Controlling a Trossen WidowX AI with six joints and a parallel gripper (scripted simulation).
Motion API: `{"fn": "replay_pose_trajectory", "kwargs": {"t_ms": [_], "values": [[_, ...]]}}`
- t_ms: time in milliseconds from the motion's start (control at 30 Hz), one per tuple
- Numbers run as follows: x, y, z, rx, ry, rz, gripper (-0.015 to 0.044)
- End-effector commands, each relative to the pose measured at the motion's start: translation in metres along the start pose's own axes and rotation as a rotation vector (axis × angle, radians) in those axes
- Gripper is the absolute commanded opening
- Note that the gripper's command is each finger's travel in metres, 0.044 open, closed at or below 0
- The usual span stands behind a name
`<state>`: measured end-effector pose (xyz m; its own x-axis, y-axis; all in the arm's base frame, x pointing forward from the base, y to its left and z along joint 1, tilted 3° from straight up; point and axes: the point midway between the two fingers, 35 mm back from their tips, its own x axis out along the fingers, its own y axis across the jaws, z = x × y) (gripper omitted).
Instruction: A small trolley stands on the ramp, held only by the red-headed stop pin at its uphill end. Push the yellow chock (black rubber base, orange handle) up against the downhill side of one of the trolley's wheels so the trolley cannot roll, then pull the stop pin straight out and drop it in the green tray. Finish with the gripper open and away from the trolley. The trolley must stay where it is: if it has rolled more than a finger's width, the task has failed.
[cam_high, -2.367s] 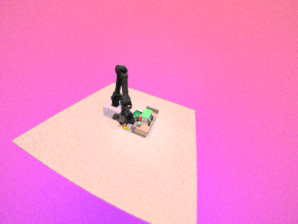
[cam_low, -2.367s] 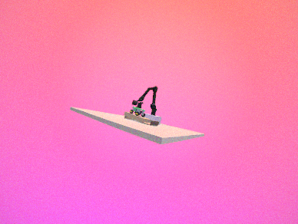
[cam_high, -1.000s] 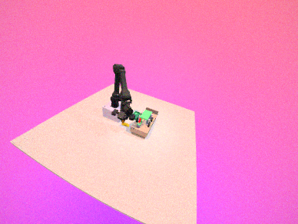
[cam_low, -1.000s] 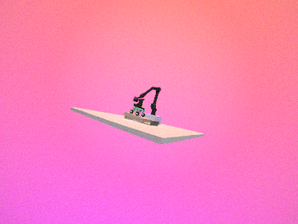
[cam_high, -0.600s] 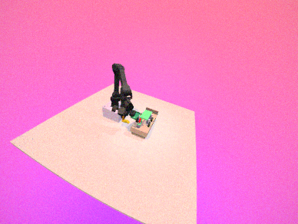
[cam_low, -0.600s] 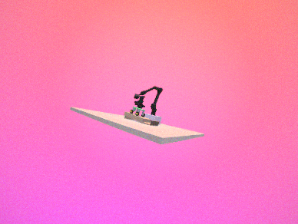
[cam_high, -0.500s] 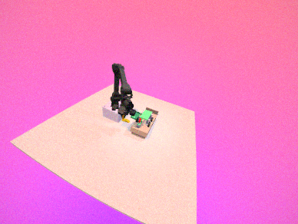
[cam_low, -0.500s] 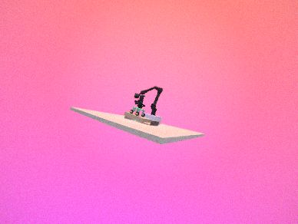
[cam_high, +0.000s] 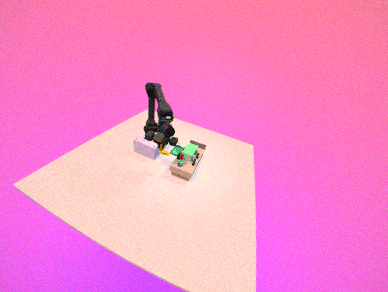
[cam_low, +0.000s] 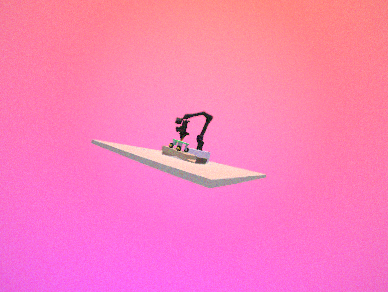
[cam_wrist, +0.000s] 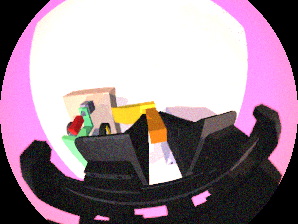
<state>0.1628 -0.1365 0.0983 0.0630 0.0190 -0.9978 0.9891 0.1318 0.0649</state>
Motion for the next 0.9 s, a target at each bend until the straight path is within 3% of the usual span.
{"fn": "replay_pose_trajectory", "kwargs": {"t_ms": [0, 867], "values": [[-0.0049, -0.0001, 0.0009, -0.004, -0.003, -0.002, 0.0000], [-0.0049, 0.0000, 0.0009, -0.795, -0.002, -0.003, 0.0000]]}}
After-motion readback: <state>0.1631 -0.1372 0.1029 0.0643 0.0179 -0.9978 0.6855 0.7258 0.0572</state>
